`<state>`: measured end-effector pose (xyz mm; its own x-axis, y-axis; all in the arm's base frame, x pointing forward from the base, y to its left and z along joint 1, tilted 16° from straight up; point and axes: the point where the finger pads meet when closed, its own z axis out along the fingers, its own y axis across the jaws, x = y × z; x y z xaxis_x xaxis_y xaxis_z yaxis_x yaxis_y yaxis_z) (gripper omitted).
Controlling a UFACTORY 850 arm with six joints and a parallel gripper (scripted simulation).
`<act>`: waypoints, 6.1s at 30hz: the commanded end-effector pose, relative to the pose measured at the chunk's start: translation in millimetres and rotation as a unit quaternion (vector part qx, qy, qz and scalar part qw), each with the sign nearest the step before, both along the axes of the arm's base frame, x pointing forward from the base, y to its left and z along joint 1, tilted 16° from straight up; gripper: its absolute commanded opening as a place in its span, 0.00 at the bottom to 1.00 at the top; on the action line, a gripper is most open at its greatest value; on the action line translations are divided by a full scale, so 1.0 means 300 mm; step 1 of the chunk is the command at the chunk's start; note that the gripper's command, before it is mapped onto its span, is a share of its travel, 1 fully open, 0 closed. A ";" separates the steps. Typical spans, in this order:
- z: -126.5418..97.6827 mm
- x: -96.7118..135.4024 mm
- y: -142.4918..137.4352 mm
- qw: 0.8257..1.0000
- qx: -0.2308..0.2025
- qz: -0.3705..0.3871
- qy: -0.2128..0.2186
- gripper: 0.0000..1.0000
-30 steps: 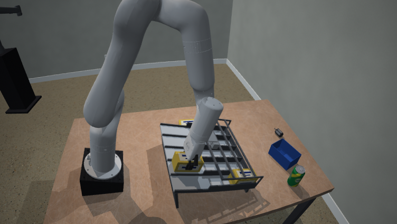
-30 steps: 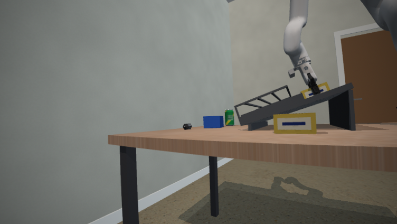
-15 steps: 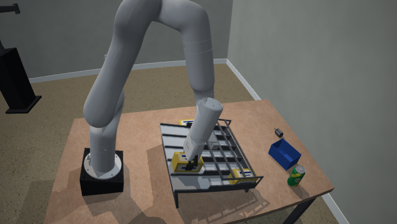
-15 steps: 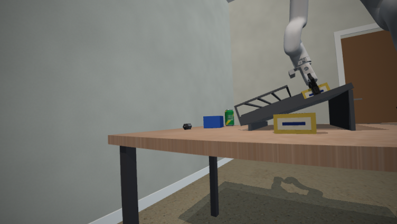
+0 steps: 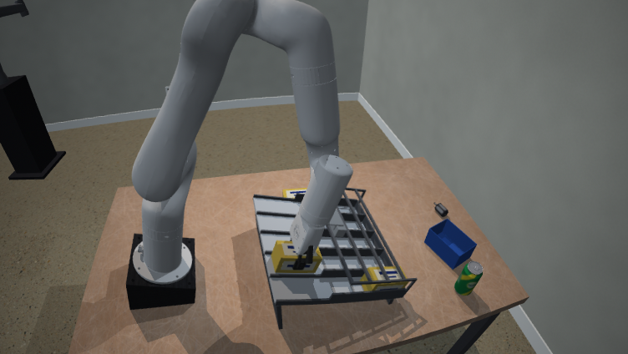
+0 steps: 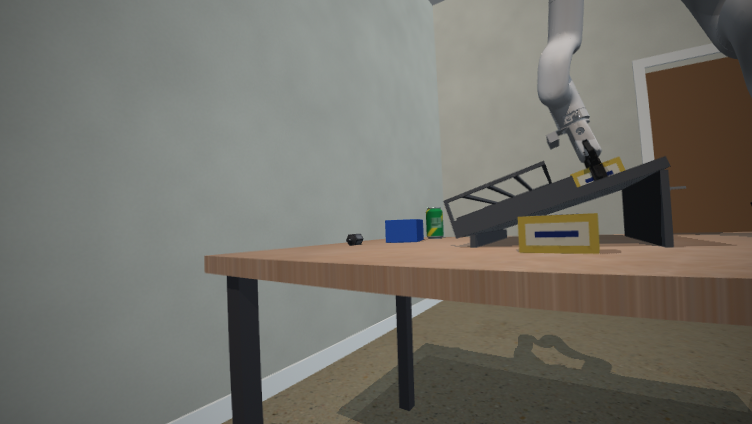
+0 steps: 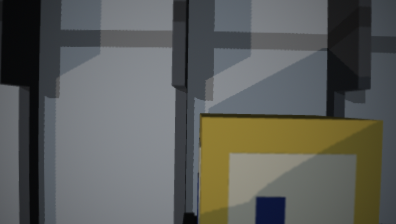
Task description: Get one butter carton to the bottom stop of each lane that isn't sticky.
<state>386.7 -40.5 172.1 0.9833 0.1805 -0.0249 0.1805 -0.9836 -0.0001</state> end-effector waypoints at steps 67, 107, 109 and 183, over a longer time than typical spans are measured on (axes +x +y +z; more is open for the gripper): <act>-0.010 0.000 0.000 1.000 0.000 0.000 -0.001 0.77; -0.010 0.000 0.000 1.000 0.000 0.000 -0.001 0.81; -0.010 0.000 0.000 1.000 0.000 0.000 -0.001 0.81; -0.010 0.000 0.000 1.000 0.000 0.000 -0.001 0.87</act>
<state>386.1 -40.5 168.7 0.9833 0.1805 -0.0249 0.1805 -0.9836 -0.0001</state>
